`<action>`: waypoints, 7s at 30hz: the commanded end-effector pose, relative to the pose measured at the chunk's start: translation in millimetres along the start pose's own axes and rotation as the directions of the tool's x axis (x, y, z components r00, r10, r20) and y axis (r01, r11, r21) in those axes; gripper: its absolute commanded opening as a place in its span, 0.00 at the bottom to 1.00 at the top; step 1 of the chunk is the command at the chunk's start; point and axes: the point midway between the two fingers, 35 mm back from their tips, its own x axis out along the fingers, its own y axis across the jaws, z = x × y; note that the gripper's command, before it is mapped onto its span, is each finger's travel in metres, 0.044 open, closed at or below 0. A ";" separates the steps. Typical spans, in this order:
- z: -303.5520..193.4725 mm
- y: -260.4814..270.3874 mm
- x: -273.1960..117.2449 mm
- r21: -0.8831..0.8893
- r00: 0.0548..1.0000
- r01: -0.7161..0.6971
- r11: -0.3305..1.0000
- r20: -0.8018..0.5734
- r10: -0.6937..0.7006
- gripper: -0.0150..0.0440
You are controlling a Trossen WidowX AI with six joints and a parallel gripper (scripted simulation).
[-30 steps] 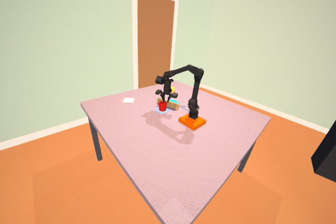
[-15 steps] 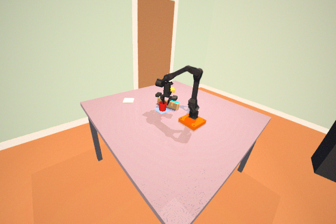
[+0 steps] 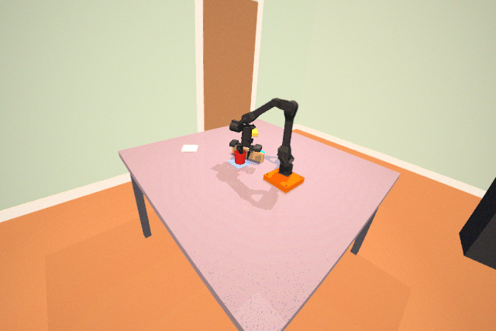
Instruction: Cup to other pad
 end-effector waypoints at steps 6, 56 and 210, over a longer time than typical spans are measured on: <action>0.5 -1.7 4.4 -0.002 1.000 0.011 1.000 0.003 -0.011 0.50; -1.6 2.9 -79.0 -0.002 1.000 0.010 1.000 0.003 -0.010 0.25; 187.9 -40.0 -60.1 -0.002 1.000 0.016 1.000 0.024 -0.016 0.25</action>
